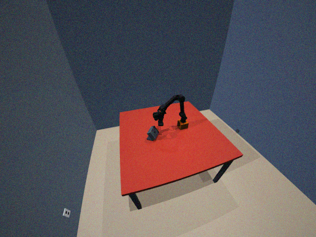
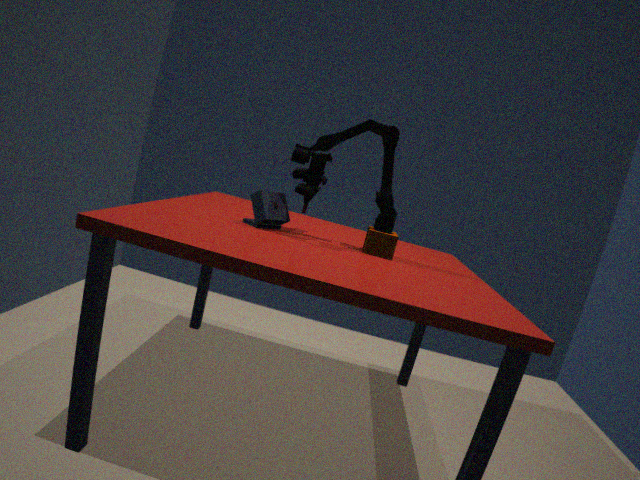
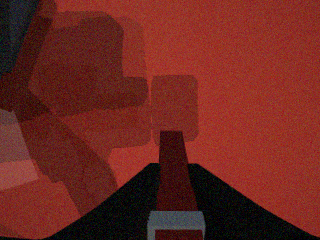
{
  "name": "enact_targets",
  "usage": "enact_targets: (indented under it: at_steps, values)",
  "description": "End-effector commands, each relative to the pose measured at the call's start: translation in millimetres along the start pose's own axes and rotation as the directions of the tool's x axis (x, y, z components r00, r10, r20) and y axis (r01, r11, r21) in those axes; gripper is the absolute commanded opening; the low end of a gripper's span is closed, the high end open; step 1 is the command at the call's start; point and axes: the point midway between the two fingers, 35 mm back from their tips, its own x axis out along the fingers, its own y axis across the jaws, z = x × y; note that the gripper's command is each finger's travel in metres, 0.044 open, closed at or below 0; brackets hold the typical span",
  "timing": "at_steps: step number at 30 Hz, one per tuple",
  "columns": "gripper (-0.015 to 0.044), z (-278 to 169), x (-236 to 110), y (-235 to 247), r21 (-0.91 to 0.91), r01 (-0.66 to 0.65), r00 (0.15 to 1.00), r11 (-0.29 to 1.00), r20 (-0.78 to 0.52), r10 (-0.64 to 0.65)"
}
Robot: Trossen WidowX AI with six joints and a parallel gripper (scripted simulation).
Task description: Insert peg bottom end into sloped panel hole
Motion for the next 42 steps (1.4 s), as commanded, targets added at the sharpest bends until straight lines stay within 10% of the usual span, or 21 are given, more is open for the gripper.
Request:
enact_targets:
  at_steps: [1,42]
  values:
    - [0.0000,-0.6,0.1,3.8,0.010,0.016,1.000,1.000,0.009,-0.016]
    - [0.0000,-0.8,-18.2,45.8,0.131,0.086,0.981,0.988,0.162,-0.107]
